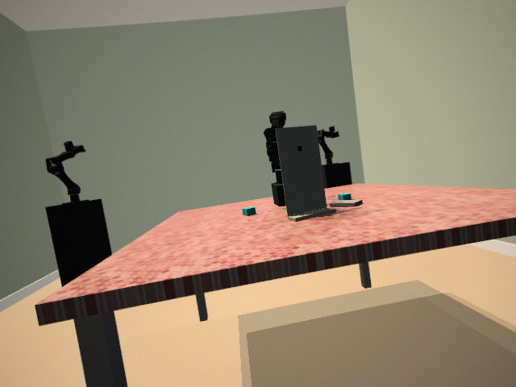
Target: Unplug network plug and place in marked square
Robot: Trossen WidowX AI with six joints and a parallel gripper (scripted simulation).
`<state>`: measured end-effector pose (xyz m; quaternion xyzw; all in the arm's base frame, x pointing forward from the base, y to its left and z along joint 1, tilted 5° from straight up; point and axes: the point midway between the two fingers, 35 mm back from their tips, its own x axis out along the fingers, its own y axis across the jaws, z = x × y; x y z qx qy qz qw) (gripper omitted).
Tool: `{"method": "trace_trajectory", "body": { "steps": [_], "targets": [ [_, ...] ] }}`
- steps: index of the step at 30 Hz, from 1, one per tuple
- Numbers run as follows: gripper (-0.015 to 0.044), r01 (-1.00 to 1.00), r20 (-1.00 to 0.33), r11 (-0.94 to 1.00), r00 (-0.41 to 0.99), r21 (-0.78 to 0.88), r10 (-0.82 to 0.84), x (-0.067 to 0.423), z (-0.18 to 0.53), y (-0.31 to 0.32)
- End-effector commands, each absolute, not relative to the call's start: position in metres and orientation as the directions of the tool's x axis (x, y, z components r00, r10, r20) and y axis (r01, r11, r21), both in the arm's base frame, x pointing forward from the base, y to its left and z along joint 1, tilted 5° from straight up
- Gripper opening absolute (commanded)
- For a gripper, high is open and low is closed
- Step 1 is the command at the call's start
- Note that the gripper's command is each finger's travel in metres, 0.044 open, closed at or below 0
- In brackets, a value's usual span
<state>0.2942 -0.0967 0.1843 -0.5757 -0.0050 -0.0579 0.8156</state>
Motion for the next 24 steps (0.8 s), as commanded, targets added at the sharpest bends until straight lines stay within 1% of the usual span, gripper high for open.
{"method": "trace_trajectory", "body": {
  "steps": [1,7,14,24],
  "targets": [
    [0.0156,0.08,0.063,0.196,0.994,-0.977,-0.092,0.28,0.167,-0.1],
    [0.0156,0.061,0.059,0.012,0.993,-0.998,-0.099,0.262,0.152,-0.102],
    [0.0156,0.061,0.06,0.006,0.993,-0.998,-0.101,0.264,0.152,-0.102],
    [0.0156,0.081,0.079,0.011,0.99,-0.997,-0.121,0.303,0.157,-0.098]
  ]
}}
